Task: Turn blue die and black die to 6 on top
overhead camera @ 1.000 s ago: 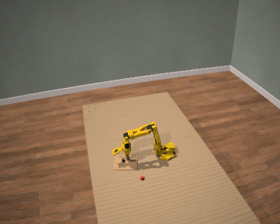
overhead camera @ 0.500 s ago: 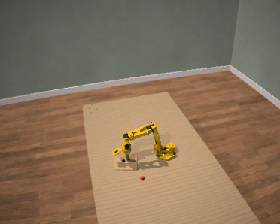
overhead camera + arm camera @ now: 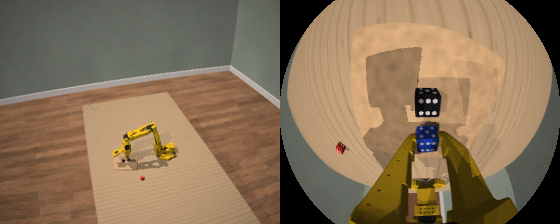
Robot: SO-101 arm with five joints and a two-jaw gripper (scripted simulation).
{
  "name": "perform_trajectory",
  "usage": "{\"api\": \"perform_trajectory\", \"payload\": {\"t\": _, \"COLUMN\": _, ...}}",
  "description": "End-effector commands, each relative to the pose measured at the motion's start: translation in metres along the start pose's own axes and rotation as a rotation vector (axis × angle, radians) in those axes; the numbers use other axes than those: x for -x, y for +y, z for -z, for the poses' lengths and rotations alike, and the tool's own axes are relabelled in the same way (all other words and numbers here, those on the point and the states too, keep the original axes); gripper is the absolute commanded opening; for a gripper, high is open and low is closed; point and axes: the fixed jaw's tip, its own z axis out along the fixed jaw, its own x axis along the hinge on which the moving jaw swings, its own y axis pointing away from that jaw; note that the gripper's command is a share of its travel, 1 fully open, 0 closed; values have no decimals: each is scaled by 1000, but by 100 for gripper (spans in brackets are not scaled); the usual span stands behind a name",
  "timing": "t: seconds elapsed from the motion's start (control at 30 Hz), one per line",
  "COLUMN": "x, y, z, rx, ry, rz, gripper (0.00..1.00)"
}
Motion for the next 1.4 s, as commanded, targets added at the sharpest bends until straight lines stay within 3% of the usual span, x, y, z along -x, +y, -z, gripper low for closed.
{"api": "perform_trajectory", "payload": {"t": 0.0, "x": 4, "y": 1, "z": 2, "rx": 2, "ry": -32, "rz": 1, "gripper": 0}}
{"api": "perform_trajectory", "payload": {"t": 1.37, "x": 4, "y": 1, "z": -4, "rx": 2, "ry": -32, "rz": 1, "gripper": 0}}
